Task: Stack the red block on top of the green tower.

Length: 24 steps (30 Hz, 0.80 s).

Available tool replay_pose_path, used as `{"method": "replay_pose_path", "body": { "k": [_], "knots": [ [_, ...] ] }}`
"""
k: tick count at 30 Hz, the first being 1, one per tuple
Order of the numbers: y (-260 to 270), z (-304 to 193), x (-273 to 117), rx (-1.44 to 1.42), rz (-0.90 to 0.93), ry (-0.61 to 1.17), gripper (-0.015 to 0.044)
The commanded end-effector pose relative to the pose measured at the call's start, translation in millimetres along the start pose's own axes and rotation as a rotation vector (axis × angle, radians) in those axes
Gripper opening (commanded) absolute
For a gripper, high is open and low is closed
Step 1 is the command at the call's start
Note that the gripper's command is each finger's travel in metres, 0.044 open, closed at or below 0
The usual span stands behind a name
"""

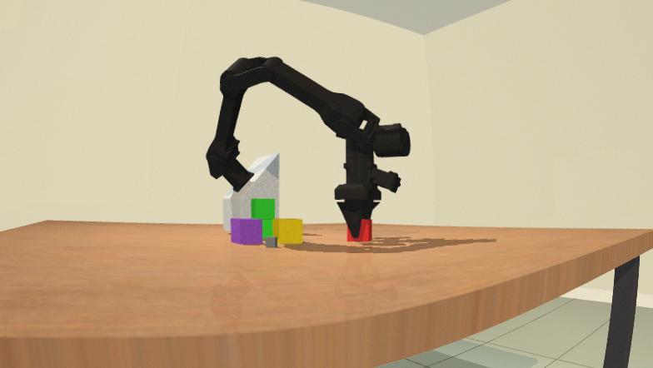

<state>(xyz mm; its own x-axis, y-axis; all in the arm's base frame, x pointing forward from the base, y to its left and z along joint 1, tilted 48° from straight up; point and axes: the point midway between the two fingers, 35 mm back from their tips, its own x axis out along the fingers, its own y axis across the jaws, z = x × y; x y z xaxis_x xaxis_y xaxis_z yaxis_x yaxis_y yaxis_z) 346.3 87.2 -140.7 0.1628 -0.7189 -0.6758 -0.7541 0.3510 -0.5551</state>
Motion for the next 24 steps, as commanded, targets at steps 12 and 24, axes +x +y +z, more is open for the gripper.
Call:
{"method": "replay_pose_path", "body": {
  "k": [12, 24],
  "knots": [
    [-0.4, -0.5, 0.0, -0.005, -0.003, 0.002, 0.0177],
    [-0.2, 0.3, -14.9, -0.005, -0.002, 0.001, 0.0]
  ]
}}
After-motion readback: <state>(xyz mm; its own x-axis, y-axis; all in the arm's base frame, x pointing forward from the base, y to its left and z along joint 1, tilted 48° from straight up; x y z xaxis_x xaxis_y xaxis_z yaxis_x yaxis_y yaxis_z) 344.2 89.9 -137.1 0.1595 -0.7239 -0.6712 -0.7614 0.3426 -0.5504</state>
